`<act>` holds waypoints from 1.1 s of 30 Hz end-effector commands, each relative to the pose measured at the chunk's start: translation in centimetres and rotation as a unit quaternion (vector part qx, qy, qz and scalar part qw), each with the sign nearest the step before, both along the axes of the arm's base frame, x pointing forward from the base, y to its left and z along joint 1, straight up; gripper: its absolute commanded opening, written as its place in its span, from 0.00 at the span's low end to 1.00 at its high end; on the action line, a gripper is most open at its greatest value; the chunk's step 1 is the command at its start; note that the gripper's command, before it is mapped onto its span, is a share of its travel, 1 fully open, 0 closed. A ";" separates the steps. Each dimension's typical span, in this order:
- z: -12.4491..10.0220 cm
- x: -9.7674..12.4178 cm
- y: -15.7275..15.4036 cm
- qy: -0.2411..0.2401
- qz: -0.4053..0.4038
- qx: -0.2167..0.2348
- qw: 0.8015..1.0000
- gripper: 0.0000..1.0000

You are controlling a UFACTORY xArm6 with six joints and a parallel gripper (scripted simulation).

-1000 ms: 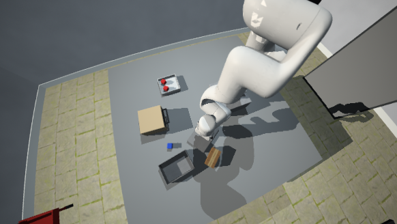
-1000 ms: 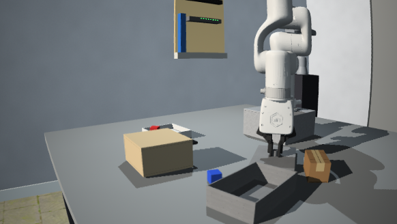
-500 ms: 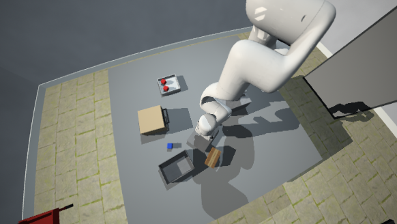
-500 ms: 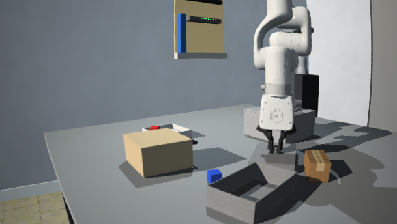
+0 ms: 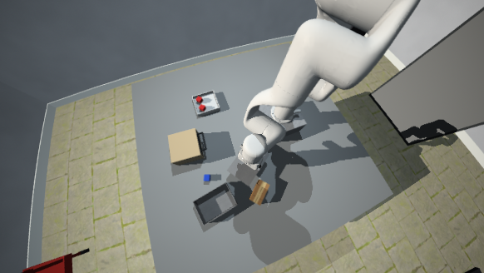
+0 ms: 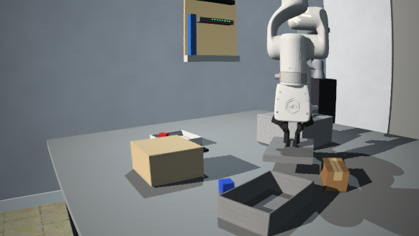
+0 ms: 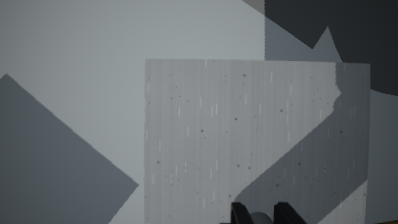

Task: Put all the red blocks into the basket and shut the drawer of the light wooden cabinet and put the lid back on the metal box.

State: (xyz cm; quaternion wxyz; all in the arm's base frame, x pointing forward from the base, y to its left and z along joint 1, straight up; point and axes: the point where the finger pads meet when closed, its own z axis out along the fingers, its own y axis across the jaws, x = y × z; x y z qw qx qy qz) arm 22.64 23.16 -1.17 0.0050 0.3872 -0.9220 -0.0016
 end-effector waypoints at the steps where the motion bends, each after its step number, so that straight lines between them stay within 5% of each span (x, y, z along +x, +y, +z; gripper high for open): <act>1: 1.9 0.1 0.1 -0.001 0.000 0.001 1.000 0.00; 19: 8.2 0.1 0.1 -0.001 0.000 0.001 1.000 0.00; 33: 9.6 0.2 0.1 -0.001 0.000 0.001 1.000 0.00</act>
